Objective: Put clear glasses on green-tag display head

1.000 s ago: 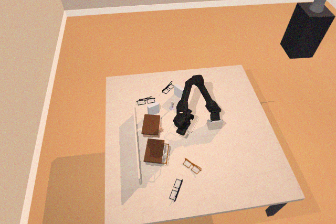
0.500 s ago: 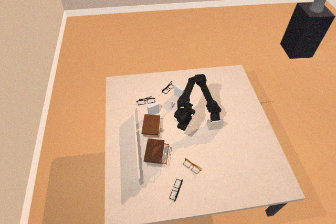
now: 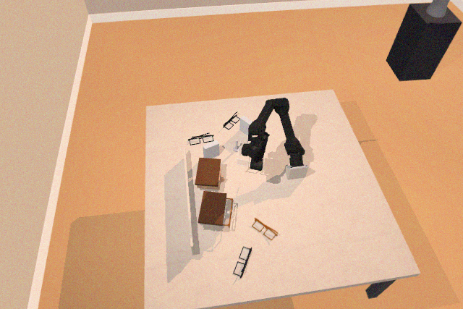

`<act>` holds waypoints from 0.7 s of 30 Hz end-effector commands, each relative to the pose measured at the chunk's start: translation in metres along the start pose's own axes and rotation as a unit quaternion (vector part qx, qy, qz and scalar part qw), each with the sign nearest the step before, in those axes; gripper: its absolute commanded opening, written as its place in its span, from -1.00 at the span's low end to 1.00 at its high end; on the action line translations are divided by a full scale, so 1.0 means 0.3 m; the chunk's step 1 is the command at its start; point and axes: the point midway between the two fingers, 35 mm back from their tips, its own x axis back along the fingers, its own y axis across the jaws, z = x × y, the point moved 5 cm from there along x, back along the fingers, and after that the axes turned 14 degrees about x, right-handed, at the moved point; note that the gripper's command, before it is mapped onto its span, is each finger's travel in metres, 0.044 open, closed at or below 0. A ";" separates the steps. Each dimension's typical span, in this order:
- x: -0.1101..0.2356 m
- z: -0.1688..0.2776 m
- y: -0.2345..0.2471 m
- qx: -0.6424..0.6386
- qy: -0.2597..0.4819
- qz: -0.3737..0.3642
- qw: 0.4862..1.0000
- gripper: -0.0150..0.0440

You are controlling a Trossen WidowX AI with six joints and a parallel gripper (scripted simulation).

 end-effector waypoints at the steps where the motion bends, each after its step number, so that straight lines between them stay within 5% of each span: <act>1: 0.034 0.017 -0.042 0.071 -0.024 -0.005 0.997 -0.49; 21: 0.165 0.097 -0.221 0.363 -0.137 -0.007 0.922 -0.49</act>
